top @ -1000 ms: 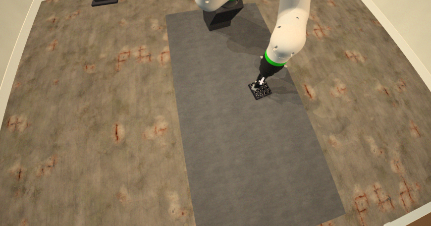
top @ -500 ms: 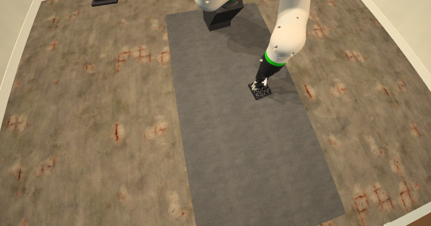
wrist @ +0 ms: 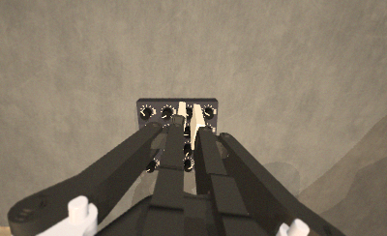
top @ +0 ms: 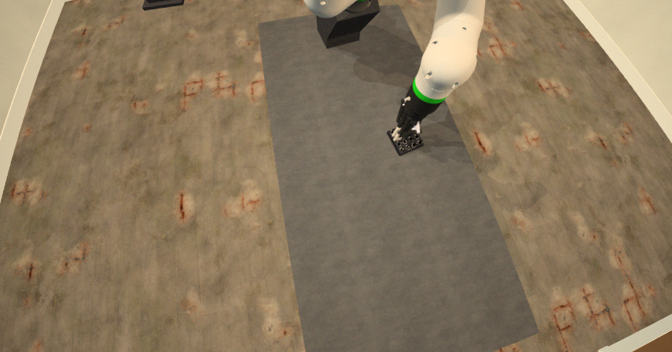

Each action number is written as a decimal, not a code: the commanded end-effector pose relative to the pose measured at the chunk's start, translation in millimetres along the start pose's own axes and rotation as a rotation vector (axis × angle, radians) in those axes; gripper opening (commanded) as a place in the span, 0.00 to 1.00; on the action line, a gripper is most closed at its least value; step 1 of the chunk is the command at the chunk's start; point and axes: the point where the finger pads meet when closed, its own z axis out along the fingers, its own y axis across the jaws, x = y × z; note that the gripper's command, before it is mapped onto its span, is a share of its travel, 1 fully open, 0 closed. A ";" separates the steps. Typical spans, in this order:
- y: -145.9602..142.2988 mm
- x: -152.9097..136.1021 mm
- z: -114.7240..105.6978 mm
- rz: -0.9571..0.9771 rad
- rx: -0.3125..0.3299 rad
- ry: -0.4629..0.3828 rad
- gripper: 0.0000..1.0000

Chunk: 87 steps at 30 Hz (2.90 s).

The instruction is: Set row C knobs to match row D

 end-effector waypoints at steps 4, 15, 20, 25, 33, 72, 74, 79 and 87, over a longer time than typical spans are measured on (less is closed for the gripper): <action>-0.1 0.0 -0.1 -0.061 -0.004 -0.004 0.05; -0.1 0.0 -0.1 -0.159 -0.004 -0.004 0.05; -0.1 0.0 -0.1 -0.173 -0.004 -0.004 0.05; -0.1 0.0 -0.1 -0.180 -0.004 -0.004 0.05; -0.1 0.0 -0.1 -0.181 -0.004 -0.004 0.05; -0.1 0.1 -10.4 -0.181 -0.004 -0.004 0.12; -0.2 0.1 -15.9 -0.181 -0.004 -0.004 0.12; -0.2 0.1 -29.9 -0.181 -0.004 -0.004 0.12; -0.3 0.2 -38.1 -0.181 -0.004 -0.004 0.12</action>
